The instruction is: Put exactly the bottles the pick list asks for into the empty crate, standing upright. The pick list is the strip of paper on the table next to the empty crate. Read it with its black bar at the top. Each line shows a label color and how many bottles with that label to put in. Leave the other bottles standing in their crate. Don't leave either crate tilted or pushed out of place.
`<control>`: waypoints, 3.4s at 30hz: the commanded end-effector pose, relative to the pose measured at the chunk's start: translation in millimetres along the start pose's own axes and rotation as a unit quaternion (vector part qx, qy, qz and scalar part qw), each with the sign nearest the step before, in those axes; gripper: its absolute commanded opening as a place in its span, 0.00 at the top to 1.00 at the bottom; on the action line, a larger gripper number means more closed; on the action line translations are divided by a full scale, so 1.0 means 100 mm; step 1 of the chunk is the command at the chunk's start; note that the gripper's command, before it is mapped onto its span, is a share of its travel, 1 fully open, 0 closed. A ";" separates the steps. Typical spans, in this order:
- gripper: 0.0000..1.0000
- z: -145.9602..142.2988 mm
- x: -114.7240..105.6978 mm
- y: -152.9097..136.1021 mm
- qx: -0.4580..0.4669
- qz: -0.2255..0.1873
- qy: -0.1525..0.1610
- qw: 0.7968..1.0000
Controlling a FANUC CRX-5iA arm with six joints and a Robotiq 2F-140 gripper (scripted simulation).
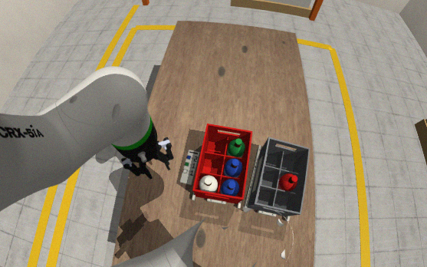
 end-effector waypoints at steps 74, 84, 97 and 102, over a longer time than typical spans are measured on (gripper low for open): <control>0.56 -1.62 -0.60 0.80 0.002 0.000 -0.022 1.000; 0.56 -1.62 -0.60 0.80 0.002 0.000 -0.022 1.000; 0.56 -1.62 -0.60 0.80 0.002 0.000 -0.022 1.000; 0.56 -1.62 -0.60 0.80 0.002 0.000 -0.022 1.000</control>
Point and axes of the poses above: the point where the finger pads meet when closed, its own x axis out along the fingers, its own z axis across the jaws, y = z × x, the point moved 1 cm from there along -x, back along the fingers, and after that the axes turned 3 degrees about x, right-handed, at the moved point
